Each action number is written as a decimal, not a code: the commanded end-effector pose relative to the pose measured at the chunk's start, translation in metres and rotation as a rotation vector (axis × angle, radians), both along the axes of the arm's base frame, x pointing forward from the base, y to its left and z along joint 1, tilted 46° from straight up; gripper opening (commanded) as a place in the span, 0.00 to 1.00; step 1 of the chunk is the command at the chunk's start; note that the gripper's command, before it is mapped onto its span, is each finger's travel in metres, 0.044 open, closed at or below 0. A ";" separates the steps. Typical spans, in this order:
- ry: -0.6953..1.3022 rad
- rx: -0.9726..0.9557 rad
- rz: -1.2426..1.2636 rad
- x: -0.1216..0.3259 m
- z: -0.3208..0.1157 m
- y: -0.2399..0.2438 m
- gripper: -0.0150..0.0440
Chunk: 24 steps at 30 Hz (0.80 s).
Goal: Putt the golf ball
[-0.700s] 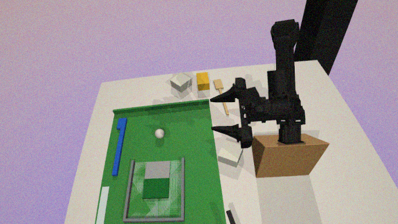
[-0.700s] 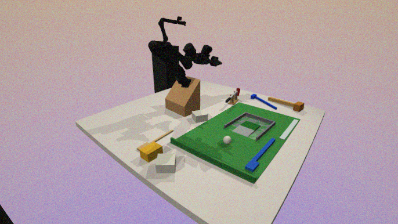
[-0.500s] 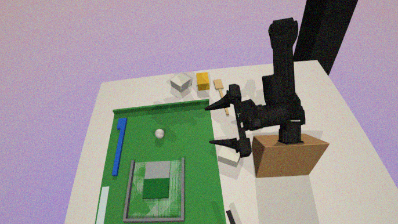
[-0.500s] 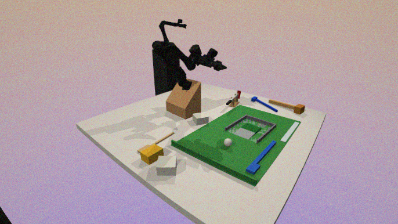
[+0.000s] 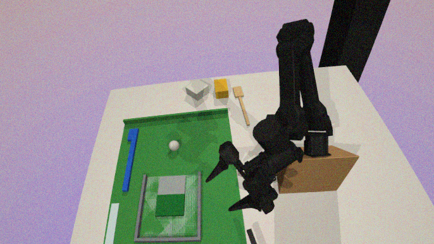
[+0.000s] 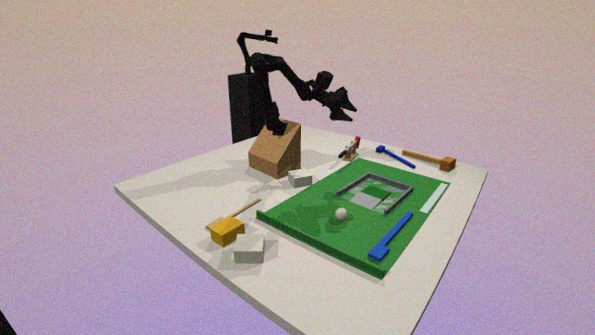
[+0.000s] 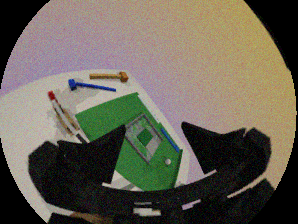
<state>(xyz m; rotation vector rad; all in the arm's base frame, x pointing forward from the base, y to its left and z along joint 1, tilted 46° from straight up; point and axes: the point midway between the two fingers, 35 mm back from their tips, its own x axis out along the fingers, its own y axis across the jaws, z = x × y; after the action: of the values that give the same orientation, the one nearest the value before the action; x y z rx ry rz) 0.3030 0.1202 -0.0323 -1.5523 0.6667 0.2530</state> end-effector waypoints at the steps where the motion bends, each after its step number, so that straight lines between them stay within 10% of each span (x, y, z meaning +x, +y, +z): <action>1: 0.424 -0.148 0.017 -0.006 -0.078 -0.012 1.00; 14: 1.159 -0.248 -0.070 -0.073 -0.155 -0.055 1.00; 24: 1.175 -0.248 -0.073 -0.073 -0.155 -0.057 1.00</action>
<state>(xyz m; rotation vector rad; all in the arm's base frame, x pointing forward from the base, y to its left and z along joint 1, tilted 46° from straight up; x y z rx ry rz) 0.2364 0.0658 -0.1815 -1.5643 1.6158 1.0182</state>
